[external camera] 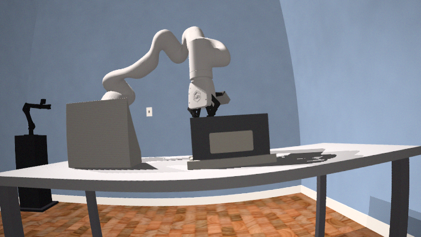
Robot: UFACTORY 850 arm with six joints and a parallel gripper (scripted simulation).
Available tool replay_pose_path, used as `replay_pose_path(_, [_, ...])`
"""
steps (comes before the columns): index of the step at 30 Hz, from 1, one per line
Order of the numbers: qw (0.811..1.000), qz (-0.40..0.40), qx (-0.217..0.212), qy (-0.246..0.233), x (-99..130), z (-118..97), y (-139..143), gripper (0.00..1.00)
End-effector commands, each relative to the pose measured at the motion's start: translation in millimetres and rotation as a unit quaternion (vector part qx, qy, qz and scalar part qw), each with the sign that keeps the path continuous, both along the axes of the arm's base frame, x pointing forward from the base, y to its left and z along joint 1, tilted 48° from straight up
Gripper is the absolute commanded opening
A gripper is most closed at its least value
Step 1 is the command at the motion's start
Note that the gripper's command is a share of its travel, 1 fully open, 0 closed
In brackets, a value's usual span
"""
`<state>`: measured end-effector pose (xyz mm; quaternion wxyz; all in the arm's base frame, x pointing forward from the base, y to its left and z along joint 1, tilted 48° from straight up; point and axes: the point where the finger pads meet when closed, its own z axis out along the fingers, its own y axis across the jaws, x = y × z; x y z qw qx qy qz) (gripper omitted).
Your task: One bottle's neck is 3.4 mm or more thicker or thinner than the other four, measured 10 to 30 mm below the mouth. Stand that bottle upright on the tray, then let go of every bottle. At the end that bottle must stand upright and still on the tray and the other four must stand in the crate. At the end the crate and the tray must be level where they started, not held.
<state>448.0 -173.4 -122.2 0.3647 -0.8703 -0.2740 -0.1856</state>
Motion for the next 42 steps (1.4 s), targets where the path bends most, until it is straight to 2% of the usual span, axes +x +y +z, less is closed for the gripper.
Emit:
replay_pose_path(1, [1.000, 0.000, -0.001, -0.001, 0.6, 0.2, -0.8, 0.65])
replay_pose_path(11, [1.000, 0.000, -0.001, -0.001, 0.6, 0.2, -0.8, 0.65])
replay_pose_path(12, [1.000, 0.000, -0.001, -0.001, 0.6, 0.2, -0.8, 0.00])
replay_pose_path(42, [1.000, 0.000, -0.001, -0.001, 0.6, 0.2, -0.8, 0.00])
